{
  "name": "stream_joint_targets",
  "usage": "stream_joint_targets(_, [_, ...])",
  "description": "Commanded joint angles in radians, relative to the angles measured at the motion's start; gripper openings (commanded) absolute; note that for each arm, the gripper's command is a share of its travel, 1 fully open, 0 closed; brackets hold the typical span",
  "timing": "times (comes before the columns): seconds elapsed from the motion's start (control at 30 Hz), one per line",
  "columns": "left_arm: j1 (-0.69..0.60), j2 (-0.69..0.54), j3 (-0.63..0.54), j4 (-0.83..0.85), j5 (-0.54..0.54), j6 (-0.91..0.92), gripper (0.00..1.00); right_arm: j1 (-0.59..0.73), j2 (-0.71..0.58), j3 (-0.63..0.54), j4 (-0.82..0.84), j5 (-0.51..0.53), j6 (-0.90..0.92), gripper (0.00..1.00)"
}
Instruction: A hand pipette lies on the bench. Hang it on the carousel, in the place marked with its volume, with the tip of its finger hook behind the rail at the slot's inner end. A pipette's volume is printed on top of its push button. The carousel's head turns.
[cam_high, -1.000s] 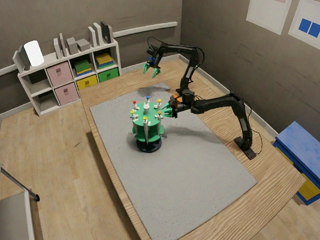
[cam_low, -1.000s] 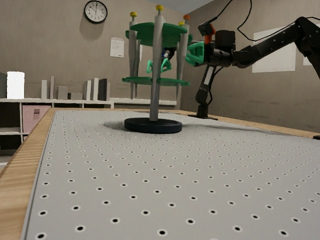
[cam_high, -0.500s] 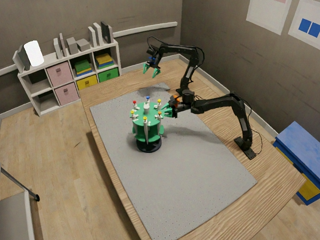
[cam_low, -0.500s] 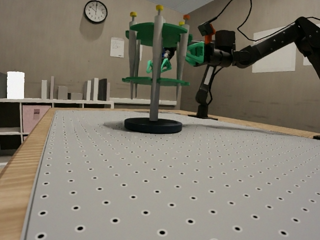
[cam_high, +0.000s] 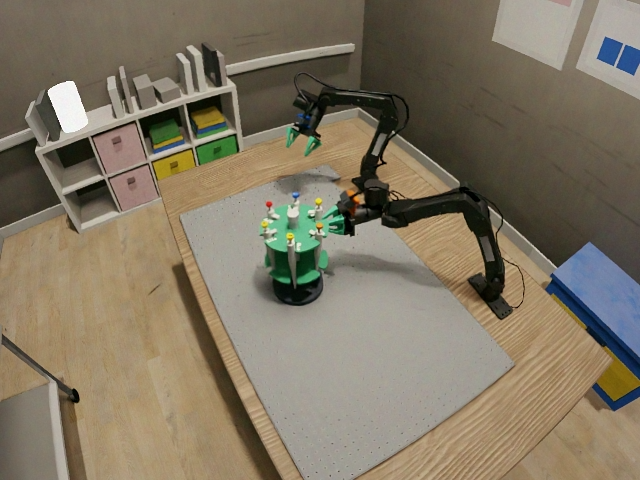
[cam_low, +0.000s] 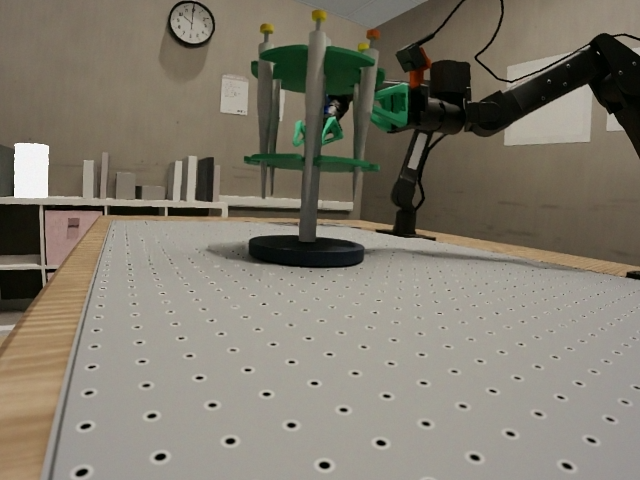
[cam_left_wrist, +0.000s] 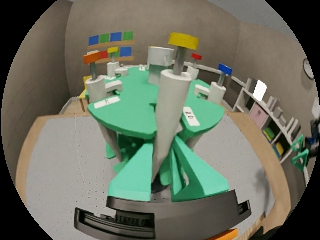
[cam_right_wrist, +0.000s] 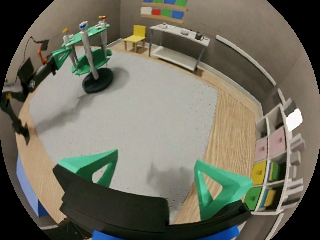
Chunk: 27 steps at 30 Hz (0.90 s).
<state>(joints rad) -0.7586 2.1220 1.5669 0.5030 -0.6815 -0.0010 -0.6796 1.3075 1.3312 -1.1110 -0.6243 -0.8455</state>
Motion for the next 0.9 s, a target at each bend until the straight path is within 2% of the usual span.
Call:
stream_joint_targets(0.0, [0.013, -0.043, 0.044, 0.035, -0.020, 0.002, 0.12, -0.011, 0.010, 0.010, 0.009, -0.023, -0.011, 1.00])
stream_joint_targets(0.03, [-0.017, 0.010, 0.073, 0.014, -0.062, 0.000, 0.12, -0.011, 0.010, 0.010, 0.009, -0.023, -0.011, 1.00])
stream_joint_targets(0.1, [-0.017, 0.010, 0.073, 0.014, -0.062, 0.000, 0.12, -0.011, 0.010, 0.010, 0.009, -0.023, -0.011, 1.00])
stream_joint_targets(0.27, [-0.059, 0.094, 0.201, -0.042, -0.268, 0.003, 0.12, -0.011, 0.010, 0.010, 0.009, -0.023, -0.011, 1.00])
stream_joint_targets(0.87, [-0.041, 0.069, 0.224, -0.033, -0.286, 0.002, 0.12, -0.011, 0.010, 0.010, 0.009, -0.023, -0.011, 1.00])
